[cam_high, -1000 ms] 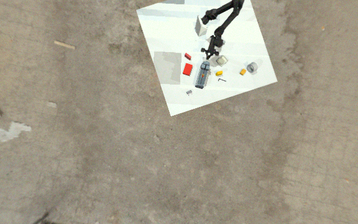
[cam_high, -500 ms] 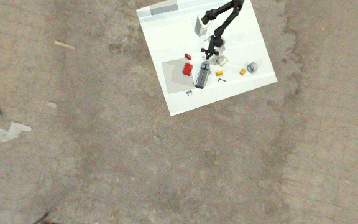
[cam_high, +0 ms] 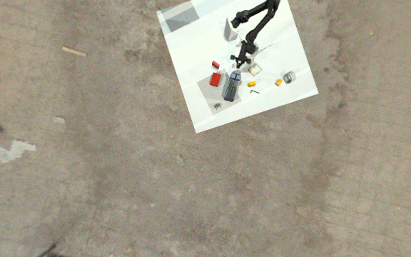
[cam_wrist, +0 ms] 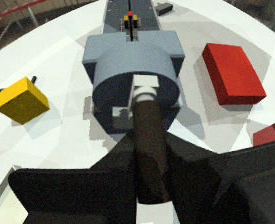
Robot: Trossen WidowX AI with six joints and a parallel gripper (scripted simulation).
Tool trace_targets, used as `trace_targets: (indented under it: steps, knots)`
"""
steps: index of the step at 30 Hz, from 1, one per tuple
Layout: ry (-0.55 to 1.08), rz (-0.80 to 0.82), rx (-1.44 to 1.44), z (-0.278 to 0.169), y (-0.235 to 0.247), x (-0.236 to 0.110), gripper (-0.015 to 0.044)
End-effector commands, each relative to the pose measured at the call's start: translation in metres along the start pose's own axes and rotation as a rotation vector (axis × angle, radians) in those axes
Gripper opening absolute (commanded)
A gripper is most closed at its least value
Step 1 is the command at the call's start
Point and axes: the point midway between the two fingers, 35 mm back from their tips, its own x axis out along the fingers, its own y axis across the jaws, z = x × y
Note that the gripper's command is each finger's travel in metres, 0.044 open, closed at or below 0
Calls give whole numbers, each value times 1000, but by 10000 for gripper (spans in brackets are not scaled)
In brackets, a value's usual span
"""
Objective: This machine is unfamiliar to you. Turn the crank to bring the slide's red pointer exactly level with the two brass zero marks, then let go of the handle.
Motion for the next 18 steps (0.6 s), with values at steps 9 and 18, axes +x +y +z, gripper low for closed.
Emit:
trace_targets:
  steps: [9, 18]
  knots:
    - [-1, 0, 0, 0, -1, 0, 0]
    - [-1, 0, 0, 0, -1, 0, 26]
